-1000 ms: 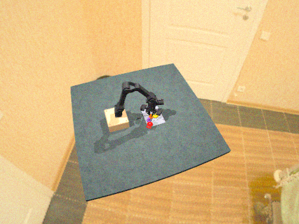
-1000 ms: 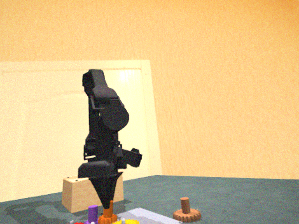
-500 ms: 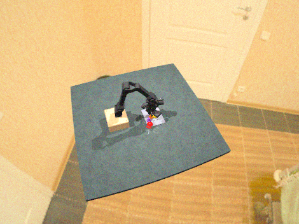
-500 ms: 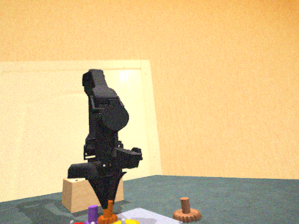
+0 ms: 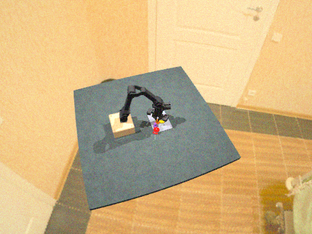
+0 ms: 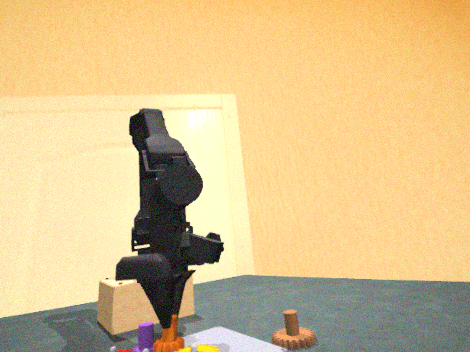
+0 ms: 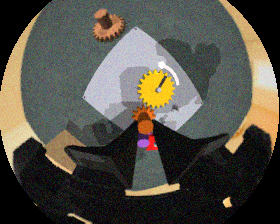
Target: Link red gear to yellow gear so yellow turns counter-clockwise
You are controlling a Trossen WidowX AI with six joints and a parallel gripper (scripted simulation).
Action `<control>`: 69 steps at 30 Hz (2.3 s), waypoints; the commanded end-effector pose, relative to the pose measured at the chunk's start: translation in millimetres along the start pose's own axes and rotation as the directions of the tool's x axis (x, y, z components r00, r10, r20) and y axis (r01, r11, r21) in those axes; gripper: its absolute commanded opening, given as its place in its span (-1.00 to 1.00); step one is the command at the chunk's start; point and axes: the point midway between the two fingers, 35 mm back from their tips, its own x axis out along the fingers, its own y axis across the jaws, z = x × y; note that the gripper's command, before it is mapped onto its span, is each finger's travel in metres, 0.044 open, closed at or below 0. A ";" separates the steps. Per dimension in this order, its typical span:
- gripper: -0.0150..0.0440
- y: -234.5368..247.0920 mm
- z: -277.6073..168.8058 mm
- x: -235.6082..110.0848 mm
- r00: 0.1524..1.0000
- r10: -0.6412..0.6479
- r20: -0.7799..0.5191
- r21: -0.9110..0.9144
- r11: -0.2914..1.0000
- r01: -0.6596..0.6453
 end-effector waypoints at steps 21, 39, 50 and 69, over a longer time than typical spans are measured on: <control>-0.49 0.3 -1.6 0.9 1.000 0.000 -0.004 -0.029 1.000 0.000; -0.49 0.9 -0.9 1.1 1.000 0.000 -0.004 0.196 0.981 0.001; -0.49 -0.6 -1.2 1.4 1.000 0.000 -0.004 -0.083 0.997 0.000; -0.49 -0.1 -1.7 2.2 1.000 0.000 -0.004 -0.082 0.997 0.000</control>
